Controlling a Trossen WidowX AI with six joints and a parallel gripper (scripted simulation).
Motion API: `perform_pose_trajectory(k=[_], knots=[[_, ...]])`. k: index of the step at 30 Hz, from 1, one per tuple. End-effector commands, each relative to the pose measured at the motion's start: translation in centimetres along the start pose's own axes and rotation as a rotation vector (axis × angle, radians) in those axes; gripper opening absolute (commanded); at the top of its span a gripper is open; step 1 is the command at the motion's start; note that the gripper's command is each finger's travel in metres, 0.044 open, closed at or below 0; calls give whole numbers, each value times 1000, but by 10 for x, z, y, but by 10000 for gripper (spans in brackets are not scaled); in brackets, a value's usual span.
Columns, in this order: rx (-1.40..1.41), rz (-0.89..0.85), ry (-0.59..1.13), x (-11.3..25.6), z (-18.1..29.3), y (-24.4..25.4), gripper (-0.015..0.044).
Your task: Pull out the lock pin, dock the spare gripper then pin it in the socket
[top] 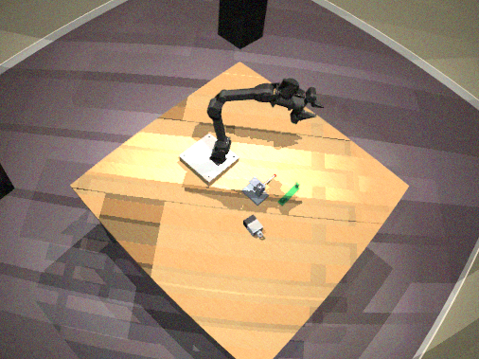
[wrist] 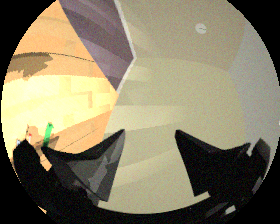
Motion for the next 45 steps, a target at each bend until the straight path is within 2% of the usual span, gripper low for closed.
perform_pose_trajectory(k=[1,18,37,45], knots=[[-58,-108,65,-16,16,18,300],[-331,-547,366,-45,80,97,300],[-648,-1013,734,-32,136,177,300],[-673,-1049,764,-30,140,184,300]])
Point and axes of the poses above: the point midway between the two fingers, 35 mm back from their tips, its own x axis back along the fingers, its own y axis across the jaws, z = x × y, the point moved 9 cm from there along x, back along the fingers, and after that the axes turned 15 degrees about -x, right-handed, at the moved point
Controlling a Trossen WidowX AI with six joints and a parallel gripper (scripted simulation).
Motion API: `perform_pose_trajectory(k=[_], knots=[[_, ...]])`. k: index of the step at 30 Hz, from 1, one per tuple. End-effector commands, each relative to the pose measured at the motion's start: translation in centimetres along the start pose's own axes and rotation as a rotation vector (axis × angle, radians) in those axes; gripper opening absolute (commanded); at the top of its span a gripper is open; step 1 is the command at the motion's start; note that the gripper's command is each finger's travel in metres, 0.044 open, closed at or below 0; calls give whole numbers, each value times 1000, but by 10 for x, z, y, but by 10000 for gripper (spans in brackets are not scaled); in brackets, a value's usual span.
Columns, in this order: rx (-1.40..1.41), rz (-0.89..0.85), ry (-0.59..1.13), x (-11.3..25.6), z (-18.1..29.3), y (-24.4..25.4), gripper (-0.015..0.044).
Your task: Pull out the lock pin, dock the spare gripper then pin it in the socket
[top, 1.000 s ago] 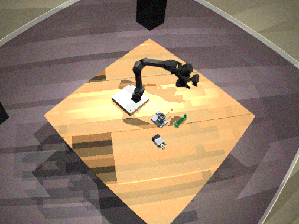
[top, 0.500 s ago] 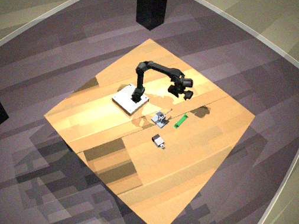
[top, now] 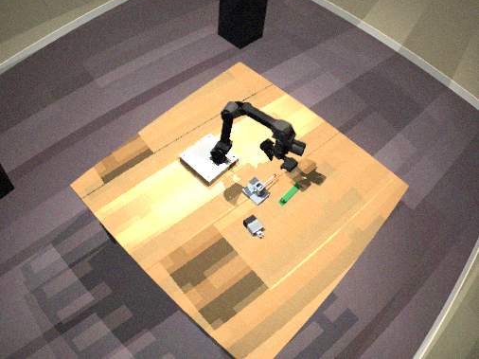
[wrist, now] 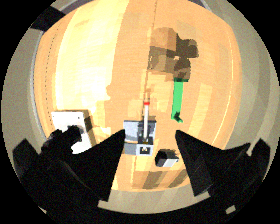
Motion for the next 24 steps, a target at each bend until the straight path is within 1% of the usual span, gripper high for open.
perform_pose_trajectory(k=[1,3,7,9,24], knots=[[-9,-13,13,-8,1,-1,300],[-9,-13,14,-20,3,-3,300],[-9,-13,14,-59,8,-4,300],[-9,-13,14,-71,11,-3,300],[-9,-13,14,-91,9,-5,300]])
Point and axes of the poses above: the point midway between the two fingers, 35 mm back from their tips, its own x axis back along the fingers, its own y axis across the jaws, z = x × y, the point moved 9 cm from there along x, back along the fingers, and after that the axes turned 15 degrees about -x, right-handed, at the moved point
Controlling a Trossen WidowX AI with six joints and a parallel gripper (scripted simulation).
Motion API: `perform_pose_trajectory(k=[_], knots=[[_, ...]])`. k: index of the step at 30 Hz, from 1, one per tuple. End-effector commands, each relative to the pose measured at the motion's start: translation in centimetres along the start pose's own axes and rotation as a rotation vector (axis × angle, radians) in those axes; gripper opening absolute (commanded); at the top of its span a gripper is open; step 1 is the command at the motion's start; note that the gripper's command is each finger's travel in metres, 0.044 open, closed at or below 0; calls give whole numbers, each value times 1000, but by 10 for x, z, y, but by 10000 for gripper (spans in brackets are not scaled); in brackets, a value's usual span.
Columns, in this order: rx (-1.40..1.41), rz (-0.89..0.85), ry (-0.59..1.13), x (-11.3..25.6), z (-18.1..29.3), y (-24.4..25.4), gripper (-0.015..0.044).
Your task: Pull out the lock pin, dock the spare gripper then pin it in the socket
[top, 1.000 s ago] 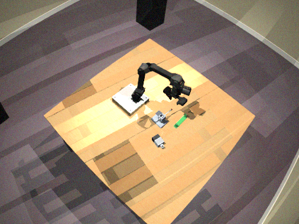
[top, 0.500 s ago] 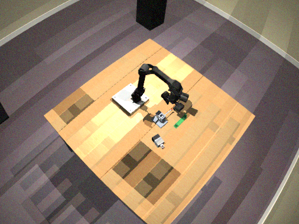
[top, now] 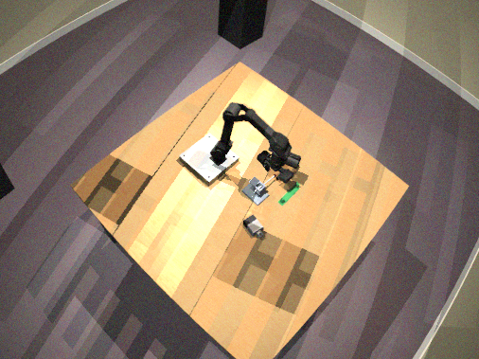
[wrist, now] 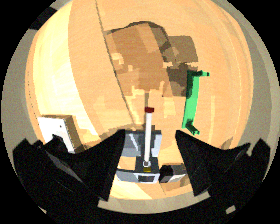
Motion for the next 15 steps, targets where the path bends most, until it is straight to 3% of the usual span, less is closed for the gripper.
perform_pose_trajectory(k=[1,15], knots=[[0,-9,10,-10,0,-1,300],[0,-9,10,-33,0,-1,300]])
Point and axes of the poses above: the point midway between the two fingers, 35 mm back from their tips, its own x axis back along the fingers, its own y axis across the jaws, z = x × y, the point moved 9 cm from there along x, back along the fingers, and after that the axes turned 15 degrees about -x, right-handed, at the moved point
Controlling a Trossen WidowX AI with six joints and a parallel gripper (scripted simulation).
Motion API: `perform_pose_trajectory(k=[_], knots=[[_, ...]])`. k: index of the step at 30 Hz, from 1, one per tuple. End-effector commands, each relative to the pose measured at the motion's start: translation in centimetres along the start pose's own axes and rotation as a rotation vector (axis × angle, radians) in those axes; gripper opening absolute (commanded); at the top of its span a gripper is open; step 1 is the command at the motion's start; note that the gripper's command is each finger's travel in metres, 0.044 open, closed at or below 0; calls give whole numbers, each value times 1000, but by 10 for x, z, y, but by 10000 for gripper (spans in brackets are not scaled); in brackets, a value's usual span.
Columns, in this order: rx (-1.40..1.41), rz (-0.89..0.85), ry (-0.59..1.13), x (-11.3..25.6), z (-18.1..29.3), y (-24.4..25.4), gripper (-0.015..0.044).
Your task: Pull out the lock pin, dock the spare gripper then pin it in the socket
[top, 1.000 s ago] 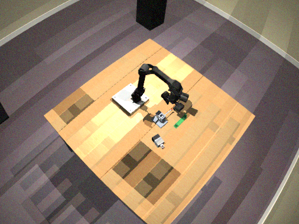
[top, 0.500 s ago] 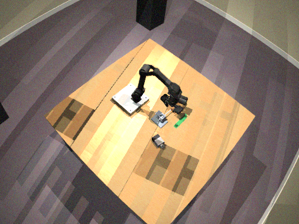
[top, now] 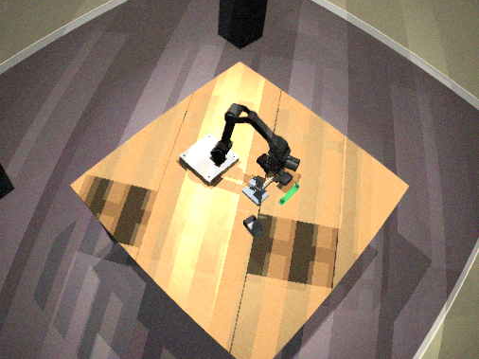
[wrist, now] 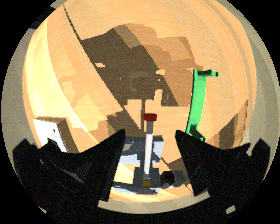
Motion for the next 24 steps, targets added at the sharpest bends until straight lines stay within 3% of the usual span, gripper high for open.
perform_pose_trajectory(k=[1,22,24], knots=[[-4,-9,10,-10,0,0,300],[-4,-10,10,-25,1,1,300],[-4,-10,10,-25,1,1,247]])
Point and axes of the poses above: the point midway between the two fingers, 35 mm back from their tips, its own x axis back along the fingers, its own y axis across the jaws, z = x × y, the point moved 9 cm from there along x, back along the fingers, and after that the axes turned 15 degrees about -x, right-handed, at the moved point
